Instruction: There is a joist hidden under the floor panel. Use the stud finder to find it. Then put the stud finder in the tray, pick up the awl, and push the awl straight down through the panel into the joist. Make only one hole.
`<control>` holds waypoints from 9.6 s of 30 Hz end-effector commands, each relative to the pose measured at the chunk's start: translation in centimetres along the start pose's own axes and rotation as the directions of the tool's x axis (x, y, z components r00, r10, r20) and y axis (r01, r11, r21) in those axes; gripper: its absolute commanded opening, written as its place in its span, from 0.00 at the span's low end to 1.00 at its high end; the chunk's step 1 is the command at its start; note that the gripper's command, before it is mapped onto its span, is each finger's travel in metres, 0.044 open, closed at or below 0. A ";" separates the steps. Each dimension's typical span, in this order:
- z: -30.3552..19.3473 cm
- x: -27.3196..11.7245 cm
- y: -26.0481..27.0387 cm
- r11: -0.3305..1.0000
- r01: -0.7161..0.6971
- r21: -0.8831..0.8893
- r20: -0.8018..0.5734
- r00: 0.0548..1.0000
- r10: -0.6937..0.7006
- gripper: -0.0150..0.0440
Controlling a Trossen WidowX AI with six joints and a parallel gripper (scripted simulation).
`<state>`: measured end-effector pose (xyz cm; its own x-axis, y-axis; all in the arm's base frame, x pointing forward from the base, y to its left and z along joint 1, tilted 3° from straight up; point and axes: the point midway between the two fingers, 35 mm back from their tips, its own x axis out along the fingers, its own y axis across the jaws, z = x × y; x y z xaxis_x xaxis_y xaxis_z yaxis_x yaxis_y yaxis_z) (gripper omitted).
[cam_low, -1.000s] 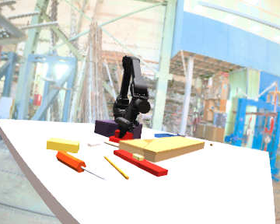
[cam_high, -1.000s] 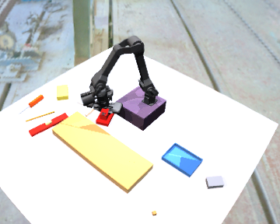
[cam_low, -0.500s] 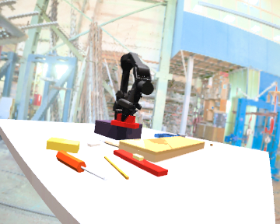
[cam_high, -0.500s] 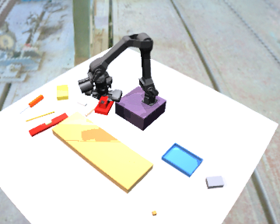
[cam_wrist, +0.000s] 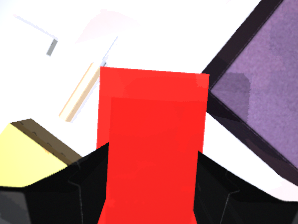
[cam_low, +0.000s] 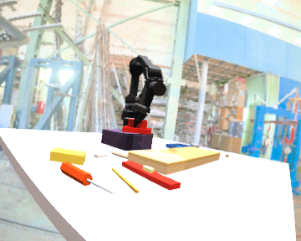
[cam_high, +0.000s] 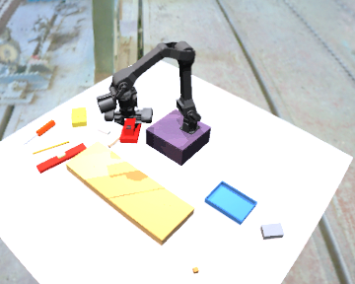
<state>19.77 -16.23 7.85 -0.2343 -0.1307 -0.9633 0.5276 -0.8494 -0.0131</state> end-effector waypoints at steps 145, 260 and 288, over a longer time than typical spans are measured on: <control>-16.5 1.8 6.8 -0.810 -0.102 -0.578 -0.444 0.872 0.207 0.25; -28.2 -0.4 -9.8 -0.811 -0.120 -0.573 -0.454 0.870 0.192 0.25; -21.8 0.9 -0.6 -0.810 -0.110 -0.576 -0.448 0.871 0.200 0.25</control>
<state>37.17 -2.99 1.07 0.2680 -0.0406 -0.9626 0.0596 0.9979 -0.0255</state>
